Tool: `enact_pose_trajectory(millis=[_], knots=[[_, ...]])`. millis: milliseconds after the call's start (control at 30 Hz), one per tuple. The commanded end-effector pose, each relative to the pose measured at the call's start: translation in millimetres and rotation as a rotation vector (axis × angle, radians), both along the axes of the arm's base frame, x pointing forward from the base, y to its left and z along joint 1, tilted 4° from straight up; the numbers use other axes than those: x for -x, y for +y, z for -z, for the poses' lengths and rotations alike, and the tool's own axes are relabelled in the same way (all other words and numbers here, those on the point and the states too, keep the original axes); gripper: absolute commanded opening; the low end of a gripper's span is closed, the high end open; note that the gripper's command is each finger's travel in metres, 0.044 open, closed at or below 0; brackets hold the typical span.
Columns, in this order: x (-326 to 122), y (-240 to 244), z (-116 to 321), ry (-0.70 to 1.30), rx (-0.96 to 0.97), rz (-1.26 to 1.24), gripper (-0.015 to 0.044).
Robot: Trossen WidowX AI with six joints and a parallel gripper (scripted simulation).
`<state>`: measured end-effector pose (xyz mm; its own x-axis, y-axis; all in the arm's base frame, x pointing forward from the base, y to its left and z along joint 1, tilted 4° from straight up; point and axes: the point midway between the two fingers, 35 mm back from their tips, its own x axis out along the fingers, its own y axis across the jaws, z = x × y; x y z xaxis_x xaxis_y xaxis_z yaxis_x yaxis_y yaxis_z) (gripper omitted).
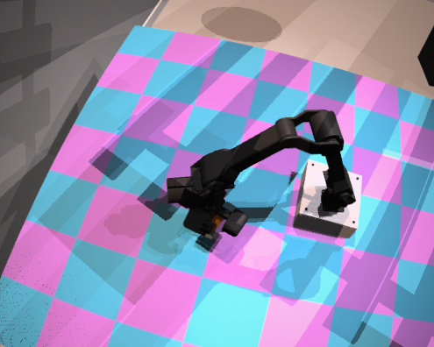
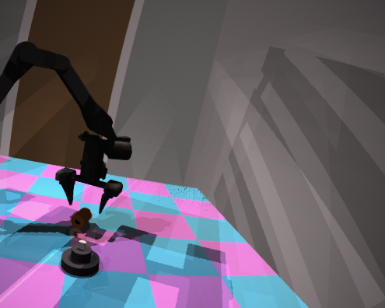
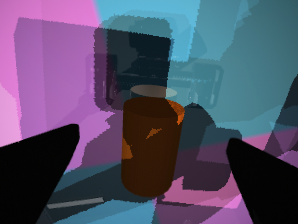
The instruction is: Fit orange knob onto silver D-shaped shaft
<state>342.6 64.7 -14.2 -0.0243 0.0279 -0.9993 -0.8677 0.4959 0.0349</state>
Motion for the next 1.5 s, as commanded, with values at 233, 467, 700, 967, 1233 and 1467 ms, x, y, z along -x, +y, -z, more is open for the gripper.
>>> enact_pose_trajectory(millis=[233,467,700,967,1233,1467], knots=[[2.3,-0.7,18.6,0.005,0.006,-0.005,0.044],[3.0,-0.6,29.6,0.005,0.006,-0.005,0.044],[3.1,-0.6,30.6,0.005,0.006,-0.005,0.0309],[3.1,-0.6,30.6,0.005,0.006,-0.005,0.024],[3.1,-0.6,30.6,0.005,0.006,-0.005,0.02],[3.2,-0.8,30.2,0.002,-0.002,-0.004,0.0179]])
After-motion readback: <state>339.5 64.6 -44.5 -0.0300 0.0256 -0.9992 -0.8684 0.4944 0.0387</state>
